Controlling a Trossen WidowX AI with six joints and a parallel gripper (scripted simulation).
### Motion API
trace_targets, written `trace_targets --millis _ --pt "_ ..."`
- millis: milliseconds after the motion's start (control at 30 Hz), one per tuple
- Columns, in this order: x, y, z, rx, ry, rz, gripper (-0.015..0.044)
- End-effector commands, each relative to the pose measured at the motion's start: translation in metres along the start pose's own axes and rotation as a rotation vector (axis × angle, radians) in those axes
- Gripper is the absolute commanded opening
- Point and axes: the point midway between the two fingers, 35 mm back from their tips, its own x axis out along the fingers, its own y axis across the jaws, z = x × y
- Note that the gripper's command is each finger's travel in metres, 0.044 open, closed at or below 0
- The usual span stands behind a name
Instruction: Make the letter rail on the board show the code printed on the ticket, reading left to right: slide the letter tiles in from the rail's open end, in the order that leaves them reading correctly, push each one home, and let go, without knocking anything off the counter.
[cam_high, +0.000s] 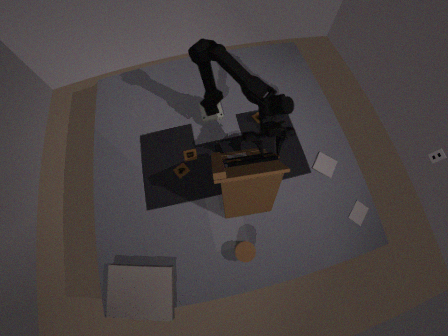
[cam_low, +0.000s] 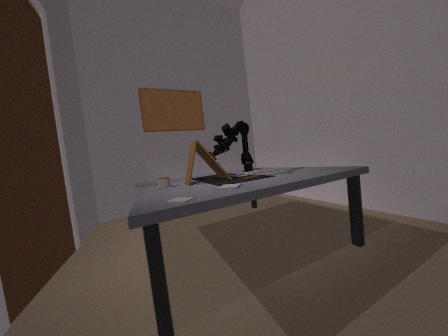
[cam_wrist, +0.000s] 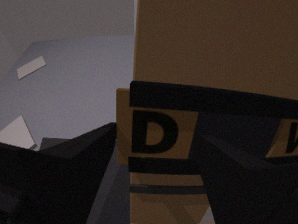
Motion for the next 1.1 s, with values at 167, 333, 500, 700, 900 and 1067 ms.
trace_targets --millis 167,333,500,700,900,1067 --pt "0.000 -0.005 0.000 -0.004 0.002 0.004 0.0000" --pt "0.000 -0.009 0.000 -0.004 0.002 0.003 0.0000" --pt "0.000 -0.014 0.000 -0.005 0.002 0.003 0.0000" --pt "0.000 -0.019 -0.001 -0.005 0.002 0.003 0.0000" --pt "0.000 -0.024 -0.001 -0.005 0.002 0.003 0.0000" --pt "0.000 -0.028 -0.002 -0.006 0.002 0.003 0.0000"
